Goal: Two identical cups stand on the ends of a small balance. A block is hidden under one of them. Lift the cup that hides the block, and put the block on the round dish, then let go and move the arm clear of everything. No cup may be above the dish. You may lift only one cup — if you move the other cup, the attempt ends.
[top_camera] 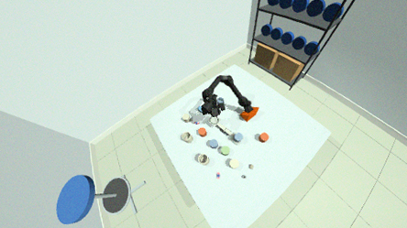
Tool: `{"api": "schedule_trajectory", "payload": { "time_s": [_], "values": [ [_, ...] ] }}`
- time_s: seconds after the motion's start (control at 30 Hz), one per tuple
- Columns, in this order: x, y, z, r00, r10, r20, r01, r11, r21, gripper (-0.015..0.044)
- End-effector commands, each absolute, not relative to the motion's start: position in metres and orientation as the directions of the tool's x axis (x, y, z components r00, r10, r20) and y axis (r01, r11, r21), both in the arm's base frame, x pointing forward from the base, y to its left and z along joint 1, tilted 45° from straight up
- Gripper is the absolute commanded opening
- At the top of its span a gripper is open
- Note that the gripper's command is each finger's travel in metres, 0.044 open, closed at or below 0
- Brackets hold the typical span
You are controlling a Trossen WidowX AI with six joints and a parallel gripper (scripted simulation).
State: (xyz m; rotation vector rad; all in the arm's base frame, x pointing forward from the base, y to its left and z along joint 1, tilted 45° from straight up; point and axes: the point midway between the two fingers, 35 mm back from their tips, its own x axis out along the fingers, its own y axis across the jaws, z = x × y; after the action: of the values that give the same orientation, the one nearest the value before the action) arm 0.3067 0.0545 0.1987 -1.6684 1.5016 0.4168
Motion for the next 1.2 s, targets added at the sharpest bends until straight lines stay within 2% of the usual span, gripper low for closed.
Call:
{"api": "schedule_trajectory", "payload": {
  "time_s": [0.0, 0.6, 1.17],
  "values": [
    [0.302, 0.028, 0.202, 0.215, -0.656, -0.724, -0.932, 0.083, -0.352, 0.0000],
    [0.247, -0.093, 0.202, 0.153, -0.690, -0.707, -0.915, 0.172, -0.365, 0.0000],
    [0.250, -0.125, 0.173, 0.151, -0.694, -0.704, -0.914, 0.174, -0.368, 0.0000]
  ]
}}
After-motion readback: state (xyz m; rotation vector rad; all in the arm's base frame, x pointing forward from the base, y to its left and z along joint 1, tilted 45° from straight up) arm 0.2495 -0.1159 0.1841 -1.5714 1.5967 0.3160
